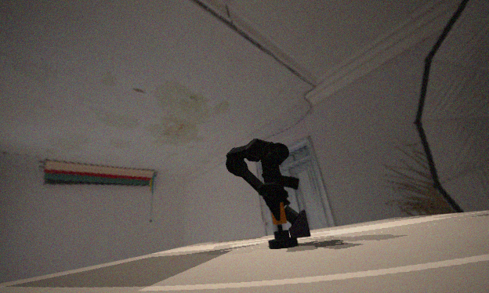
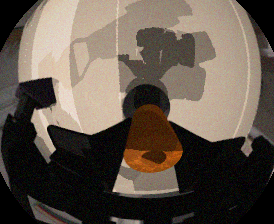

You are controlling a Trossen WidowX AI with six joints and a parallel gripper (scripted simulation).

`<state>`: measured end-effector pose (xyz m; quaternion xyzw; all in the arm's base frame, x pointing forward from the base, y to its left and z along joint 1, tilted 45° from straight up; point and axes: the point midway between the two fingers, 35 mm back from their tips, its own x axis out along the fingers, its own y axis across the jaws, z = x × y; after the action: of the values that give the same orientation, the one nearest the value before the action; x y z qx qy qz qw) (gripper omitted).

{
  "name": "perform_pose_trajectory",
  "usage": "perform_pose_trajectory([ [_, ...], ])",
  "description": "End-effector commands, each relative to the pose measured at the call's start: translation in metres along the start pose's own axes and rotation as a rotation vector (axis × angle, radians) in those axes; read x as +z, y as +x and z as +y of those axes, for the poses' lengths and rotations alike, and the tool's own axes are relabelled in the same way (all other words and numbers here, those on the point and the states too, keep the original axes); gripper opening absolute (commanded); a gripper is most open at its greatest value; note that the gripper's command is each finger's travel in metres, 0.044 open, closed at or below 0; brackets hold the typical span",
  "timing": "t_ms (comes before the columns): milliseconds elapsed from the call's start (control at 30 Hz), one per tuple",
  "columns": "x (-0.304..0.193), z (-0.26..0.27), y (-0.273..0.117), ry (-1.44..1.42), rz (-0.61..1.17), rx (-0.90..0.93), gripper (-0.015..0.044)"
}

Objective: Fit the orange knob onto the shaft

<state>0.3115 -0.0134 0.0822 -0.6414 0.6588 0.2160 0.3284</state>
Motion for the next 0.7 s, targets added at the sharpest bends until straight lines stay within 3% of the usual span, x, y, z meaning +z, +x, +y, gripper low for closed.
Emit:
perform_pose_trajectory([
  [0,-0.0010,0.0000,-0.0030,-0.093,-0.002,-0.006,0.0000],
  [667,-0.0041,0.0041,0.0009,-0.178,-0.002,-0.006,0.0000],
])
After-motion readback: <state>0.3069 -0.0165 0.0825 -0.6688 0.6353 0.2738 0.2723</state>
